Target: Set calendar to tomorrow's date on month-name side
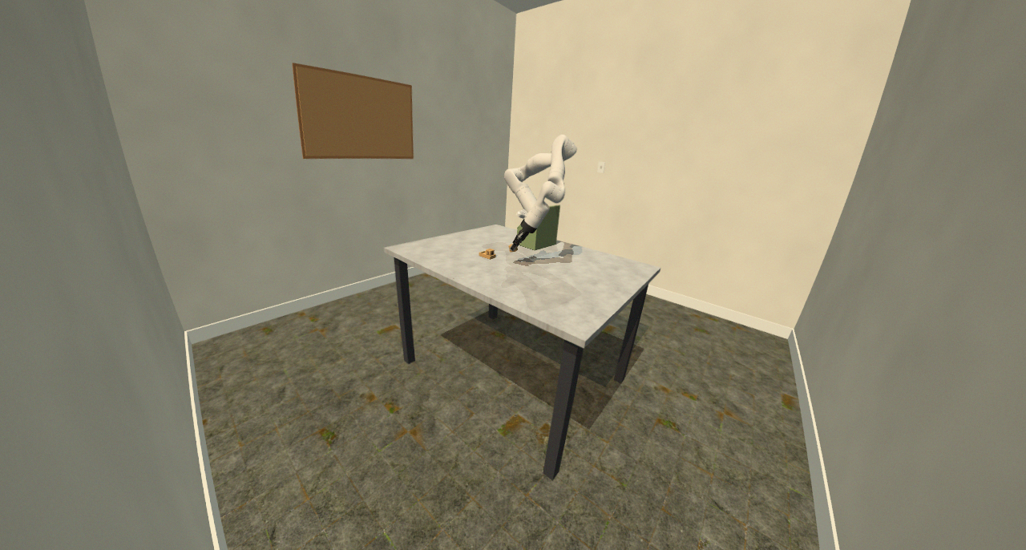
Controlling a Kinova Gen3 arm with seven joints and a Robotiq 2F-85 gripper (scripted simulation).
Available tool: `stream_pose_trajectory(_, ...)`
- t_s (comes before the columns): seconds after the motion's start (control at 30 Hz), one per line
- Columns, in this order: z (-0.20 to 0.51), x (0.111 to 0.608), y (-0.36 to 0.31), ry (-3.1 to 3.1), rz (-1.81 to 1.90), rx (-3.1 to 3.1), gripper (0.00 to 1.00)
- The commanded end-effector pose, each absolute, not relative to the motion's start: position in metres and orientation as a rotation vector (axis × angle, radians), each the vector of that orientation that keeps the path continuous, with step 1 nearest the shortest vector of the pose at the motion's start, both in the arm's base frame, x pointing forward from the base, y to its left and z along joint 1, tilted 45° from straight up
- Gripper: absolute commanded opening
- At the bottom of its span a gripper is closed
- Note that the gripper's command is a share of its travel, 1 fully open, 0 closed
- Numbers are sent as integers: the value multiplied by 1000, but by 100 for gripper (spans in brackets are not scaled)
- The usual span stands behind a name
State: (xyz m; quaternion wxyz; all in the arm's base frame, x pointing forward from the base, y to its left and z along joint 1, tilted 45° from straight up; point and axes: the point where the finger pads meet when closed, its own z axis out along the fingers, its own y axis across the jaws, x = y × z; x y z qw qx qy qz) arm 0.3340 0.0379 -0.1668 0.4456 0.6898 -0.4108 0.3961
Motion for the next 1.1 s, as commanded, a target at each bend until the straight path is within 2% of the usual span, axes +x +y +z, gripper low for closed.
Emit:
stream_pose_trajectory(0.0,-166,335,41,-1025,979,1714,28)
stream_pose_trajectory(1.07,-163,335,39,-1216,724,1899,28)
